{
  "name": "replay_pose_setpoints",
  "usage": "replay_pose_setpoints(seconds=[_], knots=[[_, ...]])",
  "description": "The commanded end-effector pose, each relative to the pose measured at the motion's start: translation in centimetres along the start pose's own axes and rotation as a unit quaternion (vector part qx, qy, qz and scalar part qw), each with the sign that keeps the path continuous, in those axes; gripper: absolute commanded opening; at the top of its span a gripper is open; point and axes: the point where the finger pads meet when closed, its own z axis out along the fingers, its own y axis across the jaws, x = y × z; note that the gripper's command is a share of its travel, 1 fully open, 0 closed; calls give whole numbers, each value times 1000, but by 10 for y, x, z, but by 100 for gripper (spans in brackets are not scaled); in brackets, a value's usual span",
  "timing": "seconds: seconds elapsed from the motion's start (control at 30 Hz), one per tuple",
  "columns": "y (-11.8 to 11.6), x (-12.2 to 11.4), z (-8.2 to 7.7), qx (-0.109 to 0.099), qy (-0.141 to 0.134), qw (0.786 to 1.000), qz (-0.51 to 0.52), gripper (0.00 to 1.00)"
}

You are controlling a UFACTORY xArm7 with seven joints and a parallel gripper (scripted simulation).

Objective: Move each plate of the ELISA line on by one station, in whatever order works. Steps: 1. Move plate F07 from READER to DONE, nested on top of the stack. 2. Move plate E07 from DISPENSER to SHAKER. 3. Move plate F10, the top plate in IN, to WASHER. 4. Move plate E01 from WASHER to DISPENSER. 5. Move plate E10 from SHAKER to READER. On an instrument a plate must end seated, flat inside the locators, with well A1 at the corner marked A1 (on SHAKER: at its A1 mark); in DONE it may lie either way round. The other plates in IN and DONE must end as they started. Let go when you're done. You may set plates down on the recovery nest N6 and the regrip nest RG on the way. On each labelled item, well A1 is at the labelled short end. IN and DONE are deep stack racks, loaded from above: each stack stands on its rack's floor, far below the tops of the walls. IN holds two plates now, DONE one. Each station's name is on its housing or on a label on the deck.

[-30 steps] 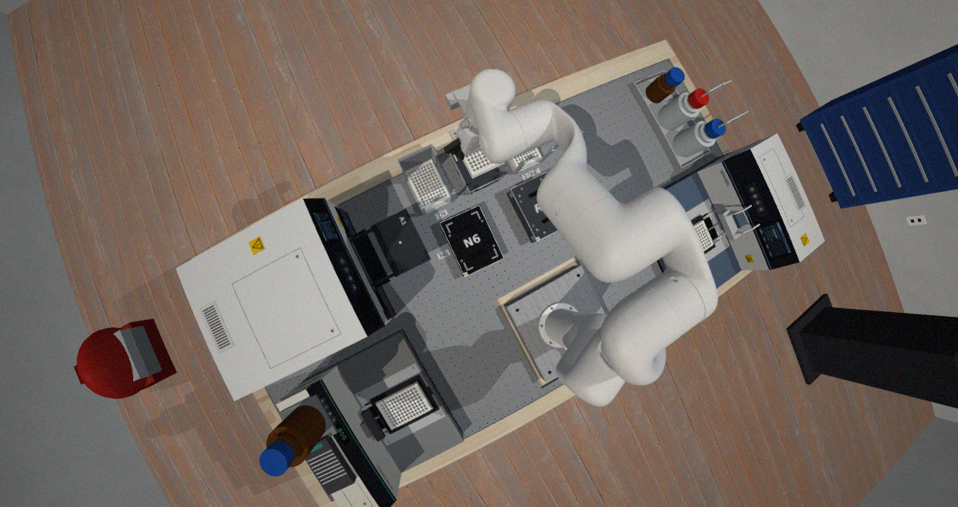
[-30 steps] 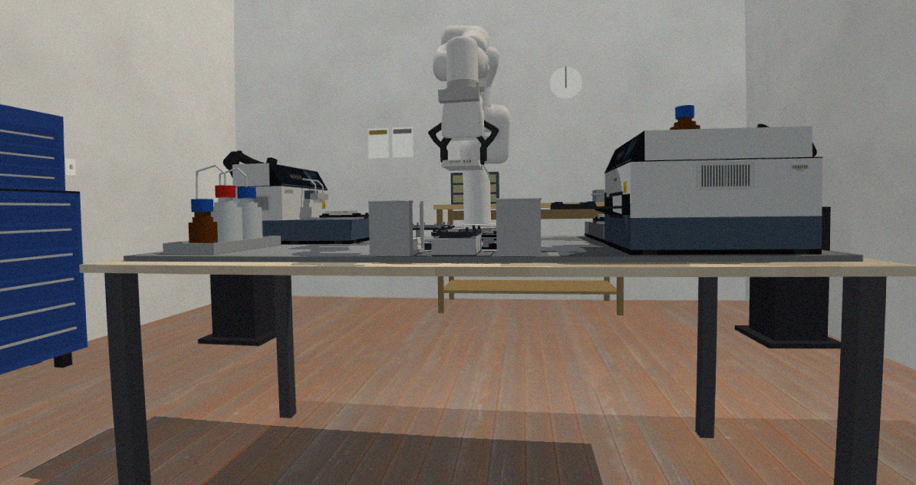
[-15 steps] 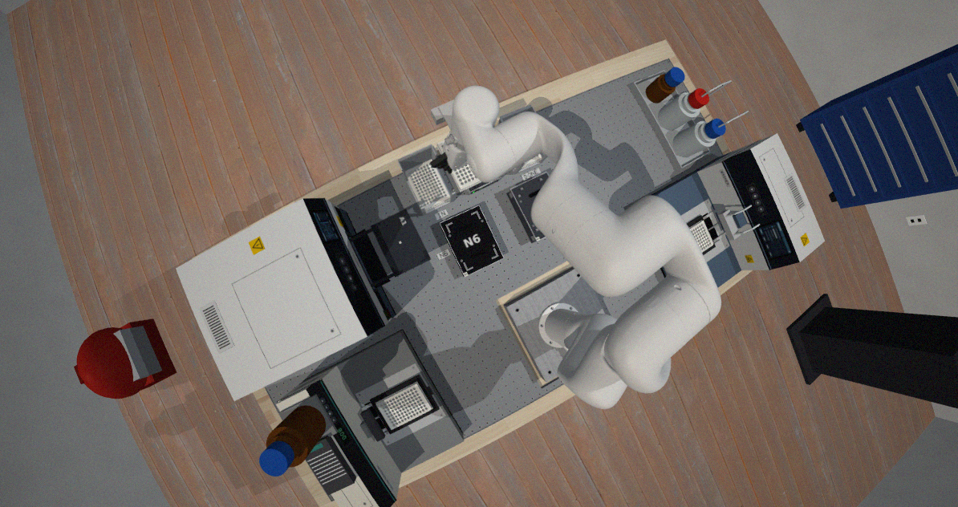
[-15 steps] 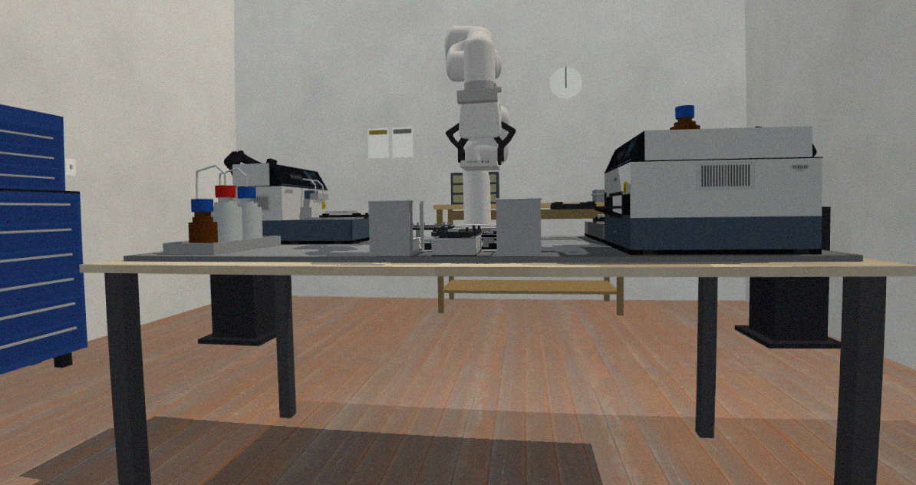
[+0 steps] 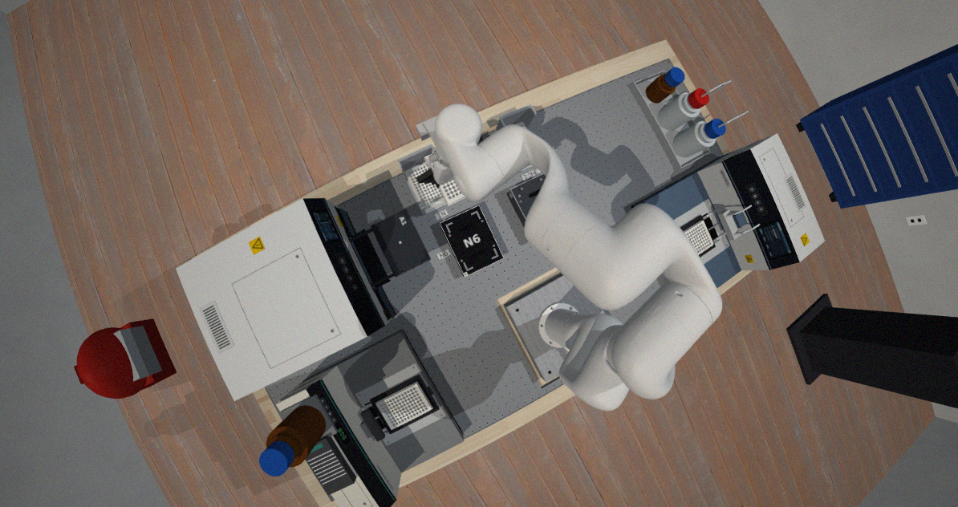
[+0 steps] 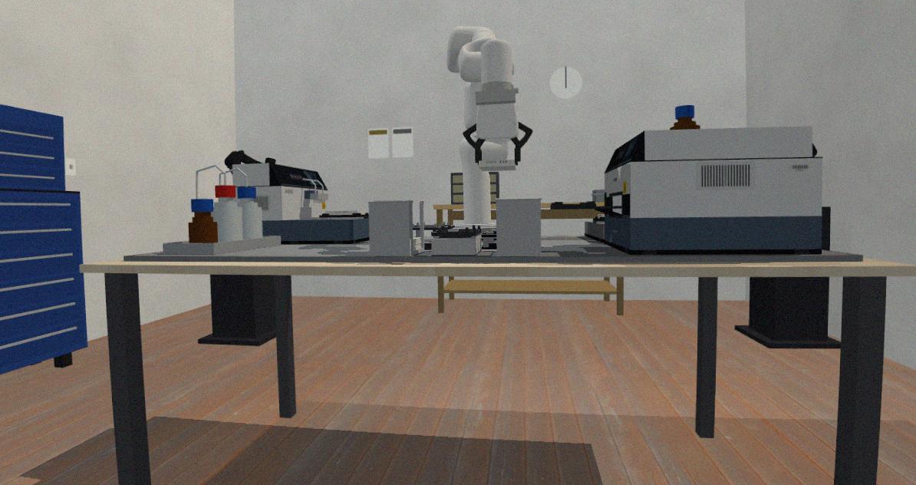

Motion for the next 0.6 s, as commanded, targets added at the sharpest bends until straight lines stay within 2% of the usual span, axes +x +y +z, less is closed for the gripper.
replay_pose_setpoints(seconds=[0.0, 0.57], knots=[[-9, -2, -2, 1, 3, 1000, 0, 0], [-55, -22, -2, 1, 3, 1000, 0, 0]])
